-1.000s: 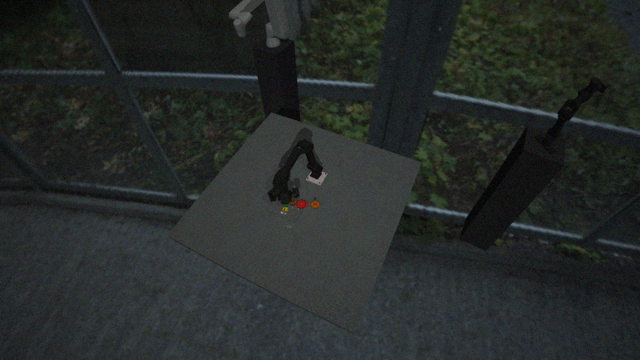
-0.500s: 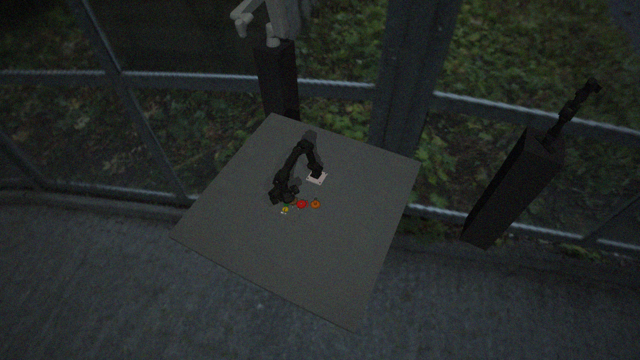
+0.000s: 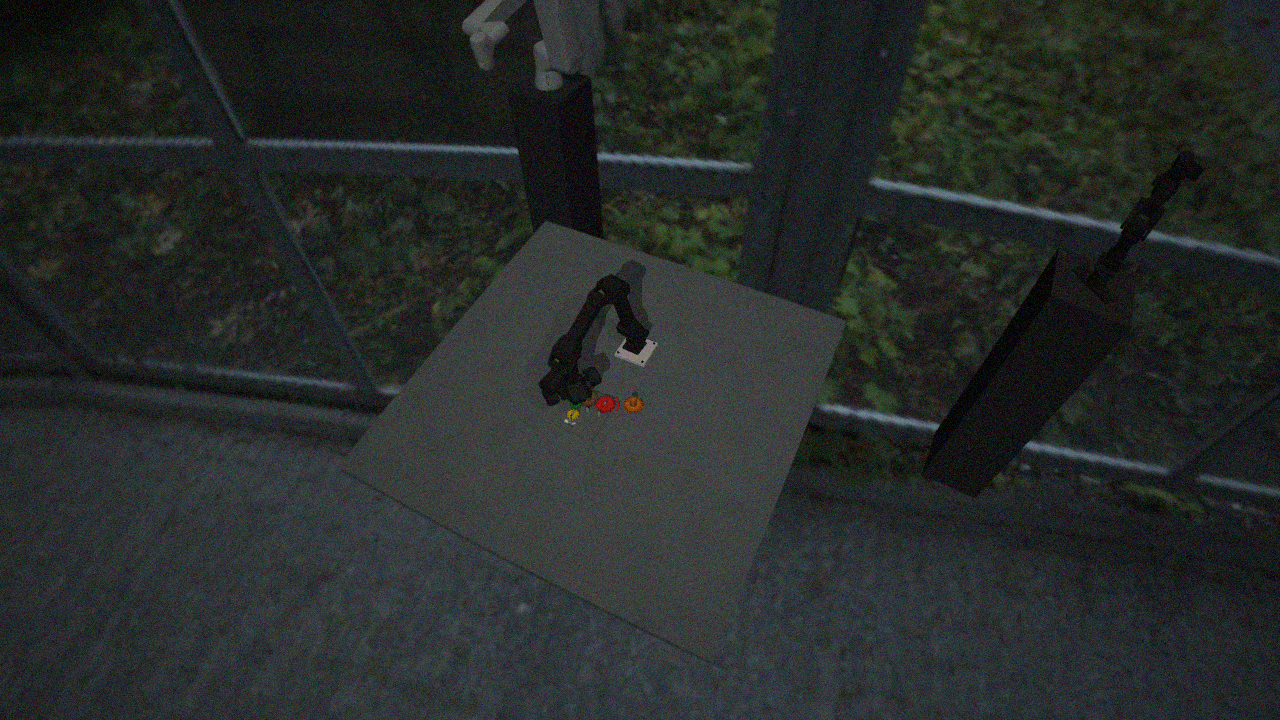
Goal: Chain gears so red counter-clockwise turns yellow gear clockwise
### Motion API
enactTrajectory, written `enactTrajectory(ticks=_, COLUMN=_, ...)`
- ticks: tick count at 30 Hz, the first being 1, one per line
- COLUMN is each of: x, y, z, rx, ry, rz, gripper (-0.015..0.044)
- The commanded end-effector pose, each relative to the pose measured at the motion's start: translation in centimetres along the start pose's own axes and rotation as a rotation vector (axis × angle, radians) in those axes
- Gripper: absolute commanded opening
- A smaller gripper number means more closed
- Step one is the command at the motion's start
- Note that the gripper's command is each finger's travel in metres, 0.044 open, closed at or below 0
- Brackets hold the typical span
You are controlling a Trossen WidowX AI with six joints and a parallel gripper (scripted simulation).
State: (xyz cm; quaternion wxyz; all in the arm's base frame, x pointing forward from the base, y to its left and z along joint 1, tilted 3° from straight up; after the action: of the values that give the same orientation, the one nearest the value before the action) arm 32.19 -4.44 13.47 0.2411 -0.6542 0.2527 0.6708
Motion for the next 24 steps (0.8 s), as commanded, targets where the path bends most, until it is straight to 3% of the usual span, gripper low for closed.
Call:
enactTrajectory(ticks=1, x=0.1, y=0.0, z=0.0, rx=0.085, ry=0.001, rz=0.000, gripper=0.0000)
enactTrajectory(ticks=10, x=0.3, y=0.1, z=0.0, rx=0.331, ry=0.001, rz=0.000, gripper=0.0000)
enactTrajectory(ticks=15, x=0.2, y=0.1, z=0.0, rx=0.274, ry=0.001, rz=0.000, gripper=0.0131)
enactTrajectory(ticks=24, x=-2.2, y=-0.1, z=-0.1, rx=0.160, ry=0.001, rz=0.000, gripper=0.0140)
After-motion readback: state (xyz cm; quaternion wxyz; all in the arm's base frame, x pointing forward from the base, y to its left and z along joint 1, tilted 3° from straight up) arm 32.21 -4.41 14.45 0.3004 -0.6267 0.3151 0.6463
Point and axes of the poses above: the point midway between the two fingers, 35 mm back from their tips, its own x axis out along the fingers, its own z axis across the jaws, y = z × x, the point moved 8 cm from there along -x, back along the fingers, and after that the axes turned 10 degrees about x, right-handed, at the moved point
